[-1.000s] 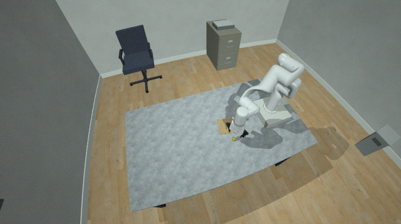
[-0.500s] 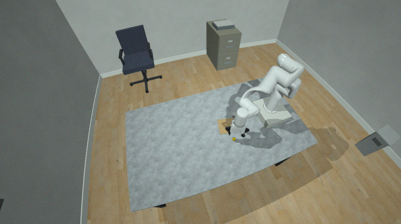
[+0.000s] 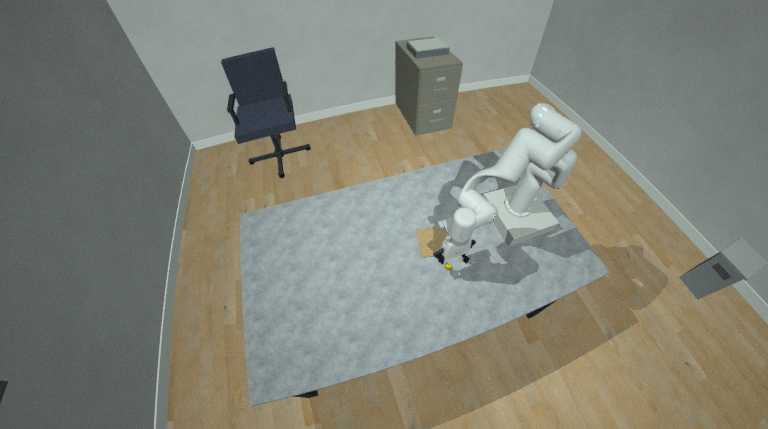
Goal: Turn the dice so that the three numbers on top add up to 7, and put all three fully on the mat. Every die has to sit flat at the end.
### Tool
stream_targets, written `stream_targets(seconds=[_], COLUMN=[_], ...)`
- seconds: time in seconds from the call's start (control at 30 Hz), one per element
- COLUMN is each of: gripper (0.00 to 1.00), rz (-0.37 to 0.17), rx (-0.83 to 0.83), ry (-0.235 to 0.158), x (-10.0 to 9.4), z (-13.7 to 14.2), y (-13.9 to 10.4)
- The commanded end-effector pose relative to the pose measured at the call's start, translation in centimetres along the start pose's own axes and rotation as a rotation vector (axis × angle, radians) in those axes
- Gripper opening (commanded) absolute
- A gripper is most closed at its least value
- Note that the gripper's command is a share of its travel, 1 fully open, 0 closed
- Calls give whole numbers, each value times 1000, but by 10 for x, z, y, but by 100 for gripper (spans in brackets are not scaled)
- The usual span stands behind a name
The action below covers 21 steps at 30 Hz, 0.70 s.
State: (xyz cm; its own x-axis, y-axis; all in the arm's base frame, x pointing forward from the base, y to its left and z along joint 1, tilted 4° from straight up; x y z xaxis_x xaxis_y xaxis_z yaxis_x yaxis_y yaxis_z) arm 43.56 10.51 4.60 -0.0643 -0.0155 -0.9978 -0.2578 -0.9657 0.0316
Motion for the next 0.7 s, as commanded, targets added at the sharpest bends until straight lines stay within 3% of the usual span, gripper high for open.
stream_targets(seconds=[0.0, 0.3, 0.47, 0.5, 0.67], gripper=[100, 100, 100, 36, 36], rz=[-2, -2, -1, -1, -1], rx=[-166, -398, -432, -432, -432], ry=[5, 5, 5, 5, 5], x=[3, 9, 10, 10, 10], z=[0, 3, 3, 3, 3], y=[0, 1, 1, 1, 1])
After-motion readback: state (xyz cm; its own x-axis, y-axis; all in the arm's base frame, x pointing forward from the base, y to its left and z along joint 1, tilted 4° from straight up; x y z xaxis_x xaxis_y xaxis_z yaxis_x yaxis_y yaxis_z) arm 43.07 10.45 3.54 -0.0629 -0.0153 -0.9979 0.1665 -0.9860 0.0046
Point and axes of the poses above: the point where the finger pads meet when closed, its own x axis out along the fingers, its own z axis across the jaws, y = z × x, the point moved 3 cm from there along -x, back along the fingers, and after that the axes turned 9 degrees about x, right-handed, at the moved point
